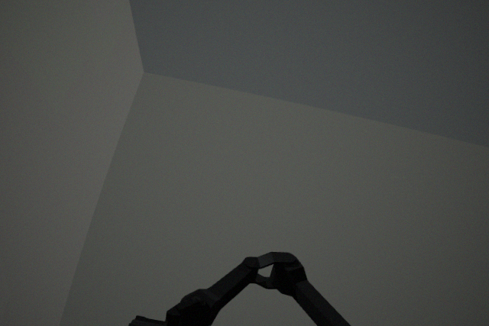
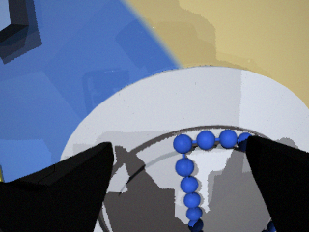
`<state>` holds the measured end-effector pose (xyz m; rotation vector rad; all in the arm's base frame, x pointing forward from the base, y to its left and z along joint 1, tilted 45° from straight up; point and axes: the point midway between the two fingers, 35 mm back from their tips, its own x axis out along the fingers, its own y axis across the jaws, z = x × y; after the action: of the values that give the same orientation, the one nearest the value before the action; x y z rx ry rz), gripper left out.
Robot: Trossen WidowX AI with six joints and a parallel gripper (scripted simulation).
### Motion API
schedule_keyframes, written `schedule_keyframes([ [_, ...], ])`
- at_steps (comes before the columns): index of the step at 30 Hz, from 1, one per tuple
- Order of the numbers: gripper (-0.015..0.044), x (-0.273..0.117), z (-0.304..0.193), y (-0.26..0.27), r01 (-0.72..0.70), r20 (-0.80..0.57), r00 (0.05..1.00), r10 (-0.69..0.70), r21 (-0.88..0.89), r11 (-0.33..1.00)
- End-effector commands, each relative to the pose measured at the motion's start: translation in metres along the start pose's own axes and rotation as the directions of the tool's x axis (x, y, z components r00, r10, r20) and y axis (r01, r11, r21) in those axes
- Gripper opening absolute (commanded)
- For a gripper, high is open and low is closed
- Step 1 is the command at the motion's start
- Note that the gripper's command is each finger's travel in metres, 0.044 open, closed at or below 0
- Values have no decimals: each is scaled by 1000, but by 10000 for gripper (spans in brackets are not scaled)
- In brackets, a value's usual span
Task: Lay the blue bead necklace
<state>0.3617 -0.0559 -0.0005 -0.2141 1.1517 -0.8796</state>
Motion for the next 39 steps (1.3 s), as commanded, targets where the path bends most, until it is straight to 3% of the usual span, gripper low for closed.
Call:
schedule_keyframes([
  [1, 420, -3, 1, 0, 0, 4, 1000, 0, 0, 1000],
  [2, 440, -1, 0, 0, 0, 0, 1000, 0, -2, 1000],
  [30, 440, -3, 0, 0, 0, 4, 1000, 0, 0, 1000],
  [39, 204, -36, -11, -2, -1, 2, 1000, 1, -145, 989],
])
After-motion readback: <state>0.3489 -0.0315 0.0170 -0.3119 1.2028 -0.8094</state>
